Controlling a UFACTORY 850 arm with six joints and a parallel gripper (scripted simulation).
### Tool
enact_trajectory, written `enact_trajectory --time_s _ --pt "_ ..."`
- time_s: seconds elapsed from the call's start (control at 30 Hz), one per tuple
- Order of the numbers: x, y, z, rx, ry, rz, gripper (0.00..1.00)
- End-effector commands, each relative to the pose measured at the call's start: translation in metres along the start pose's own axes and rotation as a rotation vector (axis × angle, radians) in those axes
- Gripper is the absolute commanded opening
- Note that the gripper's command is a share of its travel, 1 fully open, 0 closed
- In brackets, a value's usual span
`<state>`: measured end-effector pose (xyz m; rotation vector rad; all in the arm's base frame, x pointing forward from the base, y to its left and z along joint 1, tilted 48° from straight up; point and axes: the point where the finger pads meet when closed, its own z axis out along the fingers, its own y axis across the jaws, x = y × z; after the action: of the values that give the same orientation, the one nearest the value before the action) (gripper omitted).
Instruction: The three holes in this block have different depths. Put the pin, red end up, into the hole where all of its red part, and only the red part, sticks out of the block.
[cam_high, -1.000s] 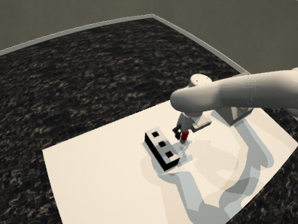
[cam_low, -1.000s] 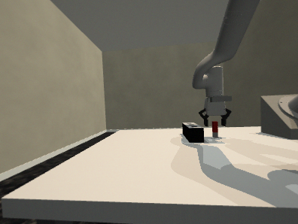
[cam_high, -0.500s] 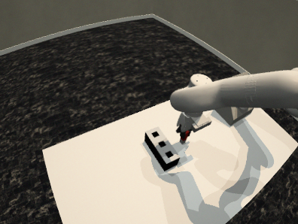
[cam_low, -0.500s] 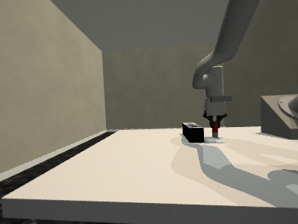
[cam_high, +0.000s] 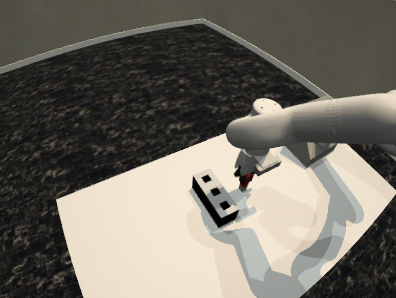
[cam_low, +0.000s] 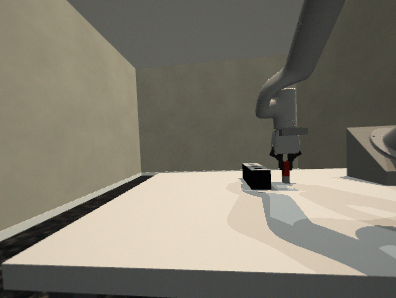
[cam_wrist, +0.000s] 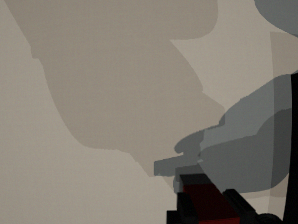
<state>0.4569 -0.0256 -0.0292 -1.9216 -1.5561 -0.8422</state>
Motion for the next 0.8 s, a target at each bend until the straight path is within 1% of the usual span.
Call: enact_trajectory --time_s 0.0,0.13,0.17,0.7,0.73,0.77 --pt "0.000 0.001 -0.001 -0.001 0.000 0.000 0.00" --pt "0.000 0.001 -0.001 -0.001 0.000 0.000 0.00" --pt "0.001 0.001 -0.011 -0.001 0.002 -0.002 0.00" --pt "0.001 0.001 -0.011 -0.001 0.002 -0.002 0.00" --pt "0.001 0.001 -0.021 -0.001 0.002 -0.002 0.00" --pt "0.001 0.001 -0.021 -0.001 0.002 -0.002 0.00"
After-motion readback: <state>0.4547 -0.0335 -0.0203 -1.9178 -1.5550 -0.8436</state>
